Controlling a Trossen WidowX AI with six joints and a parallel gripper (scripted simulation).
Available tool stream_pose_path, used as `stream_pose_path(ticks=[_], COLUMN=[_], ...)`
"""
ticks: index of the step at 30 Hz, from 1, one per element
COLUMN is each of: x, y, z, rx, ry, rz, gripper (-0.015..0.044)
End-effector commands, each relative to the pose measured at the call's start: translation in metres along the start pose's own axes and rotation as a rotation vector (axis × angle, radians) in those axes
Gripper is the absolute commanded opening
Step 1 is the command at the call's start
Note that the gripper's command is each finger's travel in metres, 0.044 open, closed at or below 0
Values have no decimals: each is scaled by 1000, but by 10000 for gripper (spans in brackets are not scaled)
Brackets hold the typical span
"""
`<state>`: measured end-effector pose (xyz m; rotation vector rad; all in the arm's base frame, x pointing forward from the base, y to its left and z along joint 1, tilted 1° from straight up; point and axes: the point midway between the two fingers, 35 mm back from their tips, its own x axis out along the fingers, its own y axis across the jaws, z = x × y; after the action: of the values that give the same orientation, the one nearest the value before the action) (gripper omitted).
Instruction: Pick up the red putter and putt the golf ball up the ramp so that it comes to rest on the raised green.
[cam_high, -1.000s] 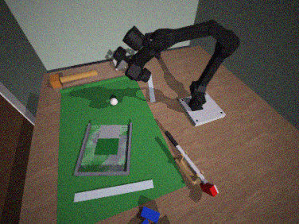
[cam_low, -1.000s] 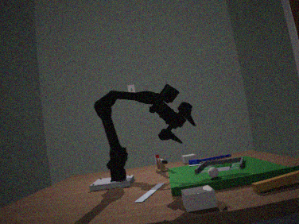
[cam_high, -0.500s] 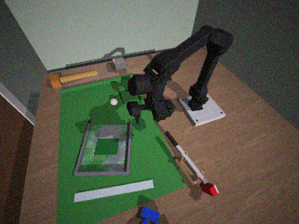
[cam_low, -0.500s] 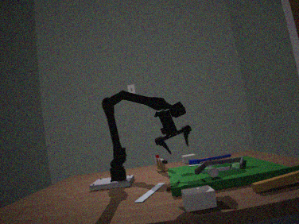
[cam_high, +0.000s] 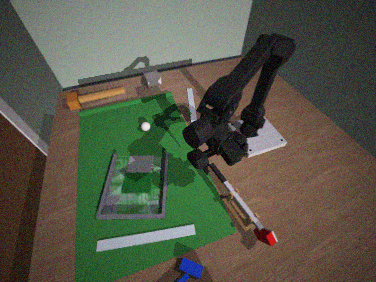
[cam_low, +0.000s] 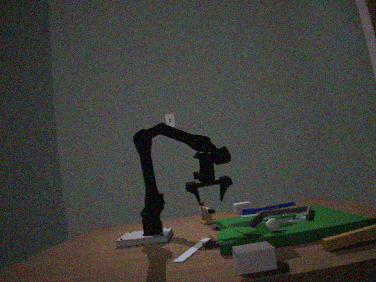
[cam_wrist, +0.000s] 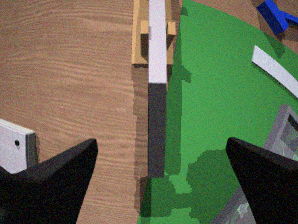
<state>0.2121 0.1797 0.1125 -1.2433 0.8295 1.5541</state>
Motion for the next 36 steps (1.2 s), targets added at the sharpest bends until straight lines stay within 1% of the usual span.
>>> stream_pose_path(ticks=[1, 7, 12, 36], x=[16, 23, 41, 65], y=[2, 2, 3, 3], z=[-3, -5, -10, -16], rx=[7, 7, 7, 7], ry=[0, 0, 0, 0], rz=[20, 20, 20, 20], gripper=[440, 440, 440, 440])
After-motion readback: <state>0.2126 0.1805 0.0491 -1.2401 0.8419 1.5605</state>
